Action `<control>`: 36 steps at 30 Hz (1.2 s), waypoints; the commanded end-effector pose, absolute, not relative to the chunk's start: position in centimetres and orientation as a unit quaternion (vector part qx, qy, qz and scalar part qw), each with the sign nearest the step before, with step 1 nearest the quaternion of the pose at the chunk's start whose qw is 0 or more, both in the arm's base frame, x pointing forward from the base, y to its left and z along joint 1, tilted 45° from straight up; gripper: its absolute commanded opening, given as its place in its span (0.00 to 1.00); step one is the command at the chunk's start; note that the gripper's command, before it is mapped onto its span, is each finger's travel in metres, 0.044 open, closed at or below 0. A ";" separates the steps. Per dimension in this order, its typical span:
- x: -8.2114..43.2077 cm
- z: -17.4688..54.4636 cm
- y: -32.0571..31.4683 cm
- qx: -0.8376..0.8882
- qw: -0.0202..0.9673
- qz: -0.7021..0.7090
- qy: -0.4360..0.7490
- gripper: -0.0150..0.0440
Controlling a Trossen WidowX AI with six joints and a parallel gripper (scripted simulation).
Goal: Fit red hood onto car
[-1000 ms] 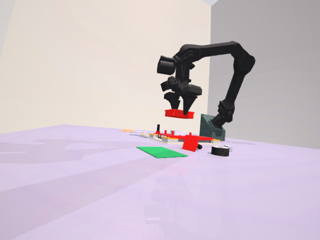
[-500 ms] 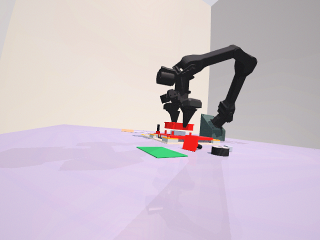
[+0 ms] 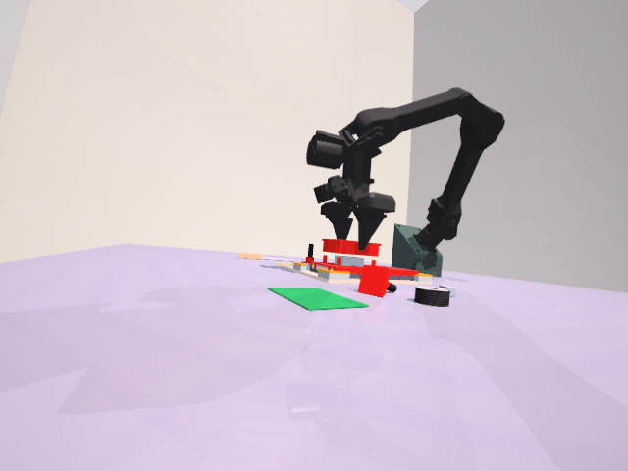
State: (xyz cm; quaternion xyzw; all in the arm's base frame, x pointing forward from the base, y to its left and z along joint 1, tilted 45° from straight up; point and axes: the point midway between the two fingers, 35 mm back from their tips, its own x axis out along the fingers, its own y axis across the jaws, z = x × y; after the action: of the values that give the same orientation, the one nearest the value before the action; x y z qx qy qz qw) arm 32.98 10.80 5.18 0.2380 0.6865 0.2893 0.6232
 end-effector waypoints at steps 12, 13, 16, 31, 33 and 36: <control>33.0 5.1 10.7 0.242 0.622 0.287 0.686 0.25; 33.0 5.1 10.8 0.242 0.622 0.287 0.686 0.25; 33.0 5.1 10.8 0.242 0.622 0.287 0.686 0.25; 33.0 4.6 11.3 0.243 0.623 0.287 0.686 0.25; 33.0 4.5 11.3 0.243 0.623 0.287 0.686 0.25; 33.0 4.5 11.4 0.243 0.623 0.287 0.686 0.25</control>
State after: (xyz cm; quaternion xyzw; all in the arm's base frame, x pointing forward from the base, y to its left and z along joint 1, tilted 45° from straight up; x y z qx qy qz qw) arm 33.04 11.33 4.60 0.2385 0.6851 0.2889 0.6247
